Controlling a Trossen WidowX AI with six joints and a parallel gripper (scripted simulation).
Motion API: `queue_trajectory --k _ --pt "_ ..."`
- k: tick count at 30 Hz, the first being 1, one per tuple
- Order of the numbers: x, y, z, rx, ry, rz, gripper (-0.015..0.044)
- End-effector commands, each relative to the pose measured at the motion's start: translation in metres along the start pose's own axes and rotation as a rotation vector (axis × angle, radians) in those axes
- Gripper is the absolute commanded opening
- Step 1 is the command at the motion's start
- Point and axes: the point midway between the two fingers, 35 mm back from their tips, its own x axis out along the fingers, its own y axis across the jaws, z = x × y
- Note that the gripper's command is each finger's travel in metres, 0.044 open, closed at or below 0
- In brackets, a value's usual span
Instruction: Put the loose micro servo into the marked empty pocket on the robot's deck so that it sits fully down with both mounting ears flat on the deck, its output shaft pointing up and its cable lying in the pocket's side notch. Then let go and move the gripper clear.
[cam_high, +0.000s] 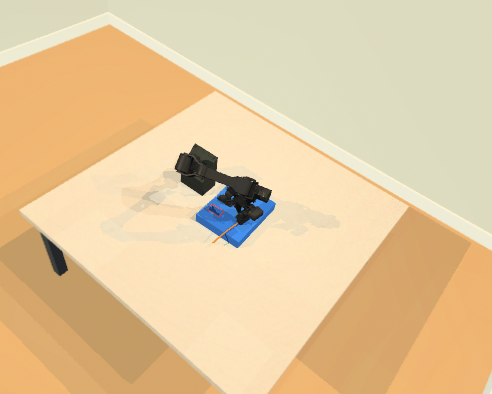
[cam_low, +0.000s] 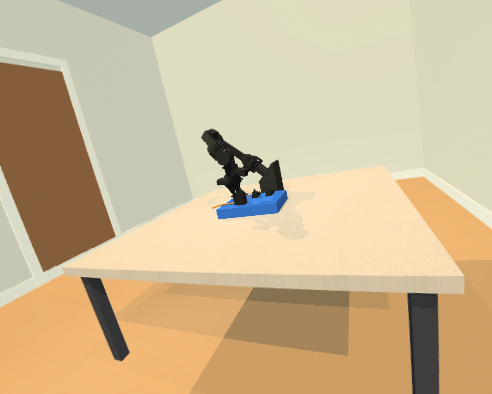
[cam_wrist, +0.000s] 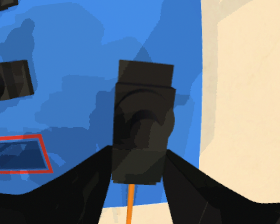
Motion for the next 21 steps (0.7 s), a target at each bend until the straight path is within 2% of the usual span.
queue_trajectory --k 1,2,5,6,10,21 --pt "0.000 0.000 0.000 -0.003 0.003 -0.001 0.0092" --pt "0.000 0.000 0.000 -0.003 0.003 -0.001 0.0085" --pt "-0.005 0.000 0.000 -0.003 0.003 -0.001 0.0006" --pt "-0.009 0.000 0.000 -0.003 0.002 -0.001 0.0000" --pt "-0.027 0.007 -0.002 -0.003 0.002 0.000 0.0000" --pt "-0.029 0.013 -0.006 -0.003 0.002 0.000 0.0000"
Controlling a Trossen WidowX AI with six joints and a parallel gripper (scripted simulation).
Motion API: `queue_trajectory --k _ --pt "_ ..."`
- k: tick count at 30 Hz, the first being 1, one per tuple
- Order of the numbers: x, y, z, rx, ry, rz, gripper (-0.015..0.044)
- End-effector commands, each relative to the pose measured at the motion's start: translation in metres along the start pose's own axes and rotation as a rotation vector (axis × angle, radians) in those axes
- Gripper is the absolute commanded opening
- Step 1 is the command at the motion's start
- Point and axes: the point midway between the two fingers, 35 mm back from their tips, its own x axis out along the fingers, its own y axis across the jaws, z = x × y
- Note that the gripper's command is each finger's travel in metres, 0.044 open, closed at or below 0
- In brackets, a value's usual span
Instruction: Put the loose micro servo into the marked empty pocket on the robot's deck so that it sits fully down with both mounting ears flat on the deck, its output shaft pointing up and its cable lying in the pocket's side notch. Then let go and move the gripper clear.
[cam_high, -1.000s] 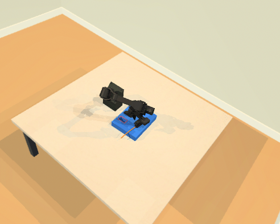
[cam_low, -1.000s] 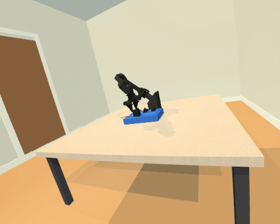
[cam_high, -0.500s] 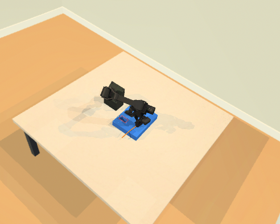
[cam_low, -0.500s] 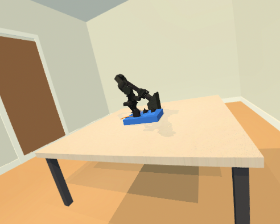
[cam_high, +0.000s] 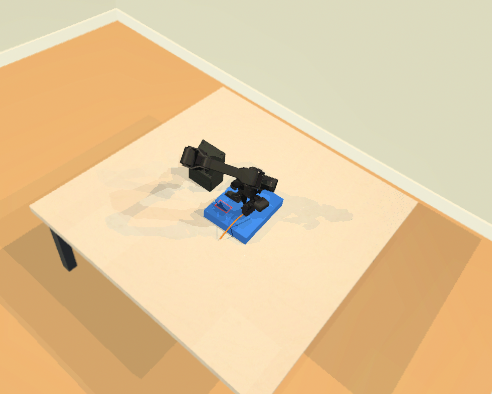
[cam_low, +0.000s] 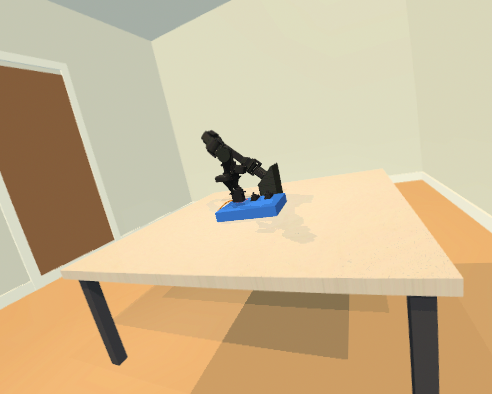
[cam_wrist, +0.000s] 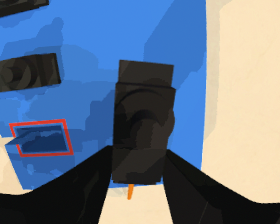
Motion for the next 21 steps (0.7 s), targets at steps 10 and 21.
queue_trajectory --k 10,21 --pt "-0.004 0.011 -0.004 0.001 -0.007 -0.007 0.0000" --pt "-0.003 0.015 -0.021 0.001 -0.006 -0.007 0.0000"
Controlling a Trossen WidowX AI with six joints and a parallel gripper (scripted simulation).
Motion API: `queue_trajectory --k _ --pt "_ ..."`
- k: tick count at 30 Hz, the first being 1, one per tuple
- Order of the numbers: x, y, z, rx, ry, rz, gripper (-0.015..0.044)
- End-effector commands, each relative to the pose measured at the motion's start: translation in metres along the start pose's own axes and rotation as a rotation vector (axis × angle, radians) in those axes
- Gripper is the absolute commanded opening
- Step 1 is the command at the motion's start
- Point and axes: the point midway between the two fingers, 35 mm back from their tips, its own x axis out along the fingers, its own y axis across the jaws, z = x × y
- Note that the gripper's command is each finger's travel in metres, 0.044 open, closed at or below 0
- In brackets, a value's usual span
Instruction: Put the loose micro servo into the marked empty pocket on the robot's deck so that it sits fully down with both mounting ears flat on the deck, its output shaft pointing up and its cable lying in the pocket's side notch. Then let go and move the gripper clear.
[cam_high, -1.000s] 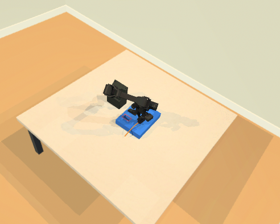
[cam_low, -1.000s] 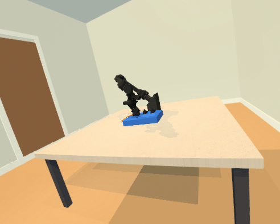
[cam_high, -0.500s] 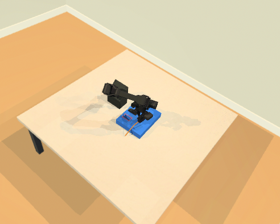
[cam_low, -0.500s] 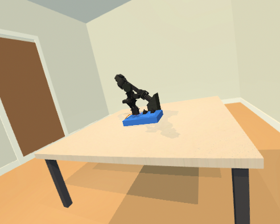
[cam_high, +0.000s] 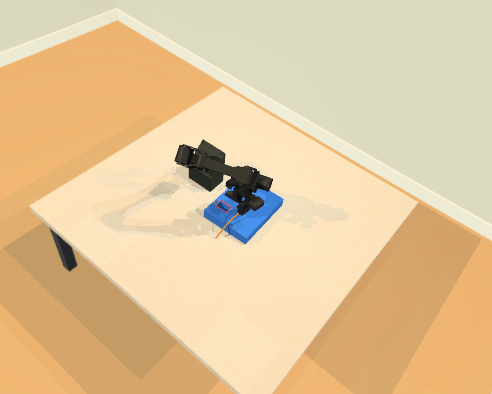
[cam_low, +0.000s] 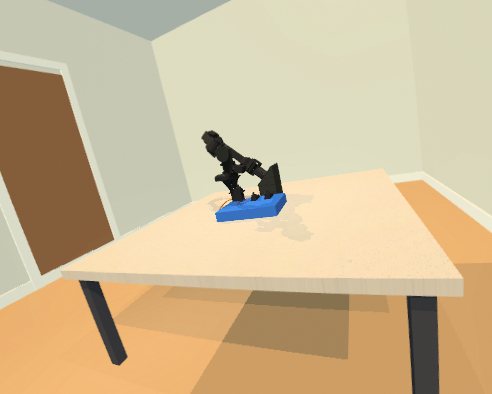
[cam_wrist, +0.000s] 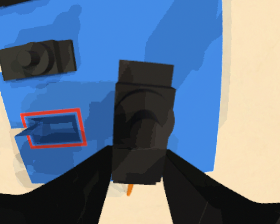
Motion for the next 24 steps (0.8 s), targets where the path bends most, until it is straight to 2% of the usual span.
queue_trajectory --k 1,24 --pt "-0.0021 -0.0006 -0.0078 0.008 -0.001 -0.007 0.0000" --pt "-0.0021 -0.0006 -0.0078 0.733 -0.004 -0.006 0.0000"
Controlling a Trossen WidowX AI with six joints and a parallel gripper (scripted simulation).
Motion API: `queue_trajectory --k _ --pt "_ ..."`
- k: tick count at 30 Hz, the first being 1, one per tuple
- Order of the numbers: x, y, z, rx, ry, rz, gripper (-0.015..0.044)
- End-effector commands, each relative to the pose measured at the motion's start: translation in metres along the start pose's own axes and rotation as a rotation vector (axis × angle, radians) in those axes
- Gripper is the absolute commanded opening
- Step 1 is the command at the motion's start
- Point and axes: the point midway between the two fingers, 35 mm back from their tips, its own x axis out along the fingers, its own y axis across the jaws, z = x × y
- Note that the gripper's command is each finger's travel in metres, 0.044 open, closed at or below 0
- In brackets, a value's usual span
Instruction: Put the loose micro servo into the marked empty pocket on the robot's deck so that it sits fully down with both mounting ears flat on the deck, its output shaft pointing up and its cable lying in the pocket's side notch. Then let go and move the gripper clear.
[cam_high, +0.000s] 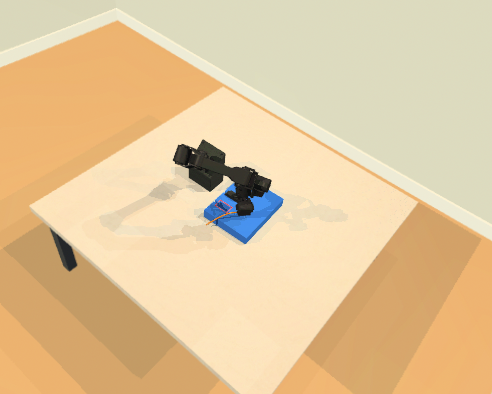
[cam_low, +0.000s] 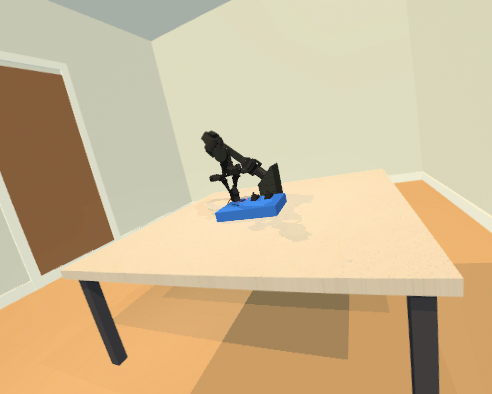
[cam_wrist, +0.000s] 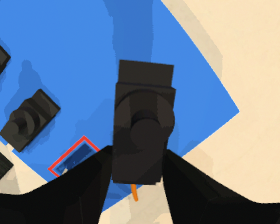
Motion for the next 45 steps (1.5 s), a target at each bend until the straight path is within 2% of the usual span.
queue_trajectory --k 1,20,29,45 --pt "-0.001 0.000 0.000 0.125 -0.001 -0.003 0.0000" --pt "-0.001 0.000 0.000 0.750 -0.002 -0.003 0.0000" --pt "-0.001 0.007 -0.007 0.756 -0.002 -0.002 0.0000" --pt "-0.001 0.058 -0.061 0.752 0.002 -0.001 0.0000"
